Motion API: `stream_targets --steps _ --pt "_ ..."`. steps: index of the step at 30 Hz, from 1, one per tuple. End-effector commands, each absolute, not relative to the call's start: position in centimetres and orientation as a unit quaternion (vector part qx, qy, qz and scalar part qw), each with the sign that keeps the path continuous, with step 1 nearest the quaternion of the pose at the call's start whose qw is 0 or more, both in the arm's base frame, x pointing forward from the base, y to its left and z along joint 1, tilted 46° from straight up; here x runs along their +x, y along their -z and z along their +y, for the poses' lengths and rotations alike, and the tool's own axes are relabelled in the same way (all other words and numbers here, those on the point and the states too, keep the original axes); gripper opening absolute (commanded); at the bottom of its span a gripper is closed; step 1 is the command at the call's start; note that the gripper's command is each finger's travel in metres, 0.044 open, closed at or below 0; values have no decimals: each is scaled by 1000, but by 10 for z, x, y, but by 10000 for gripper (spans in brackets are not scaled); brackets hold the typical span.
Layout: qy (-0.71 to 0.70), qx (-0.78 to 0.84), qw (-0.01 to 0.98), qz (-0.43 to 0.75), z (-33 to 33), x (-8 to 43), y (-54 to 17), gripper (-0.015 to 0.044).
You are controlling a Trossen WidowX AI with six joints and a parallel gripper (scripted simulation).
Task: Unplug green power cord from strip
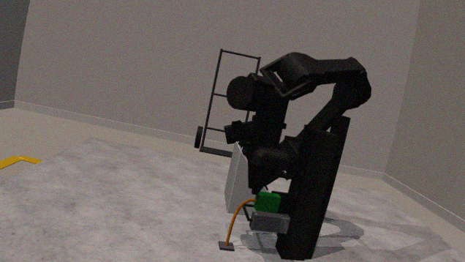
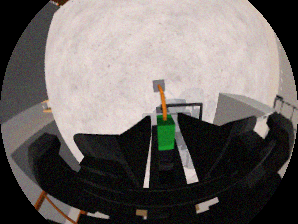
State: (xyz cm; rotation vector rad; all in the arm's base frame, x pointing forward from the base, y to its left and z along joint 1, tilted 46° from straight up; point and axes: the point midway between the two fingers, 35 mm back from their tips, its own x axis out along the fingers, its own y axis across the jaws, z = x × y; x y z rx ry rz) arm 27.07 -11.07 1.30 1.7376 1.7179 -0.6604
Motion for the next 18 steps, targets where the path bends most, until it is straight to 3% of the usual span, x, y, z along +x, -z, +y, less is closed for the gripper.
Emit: stream_targets --steps 1,18 --pt "249 656 294 649 -103 268 -17 160" --pt "249 656 293 650 -90 267 -28 160"
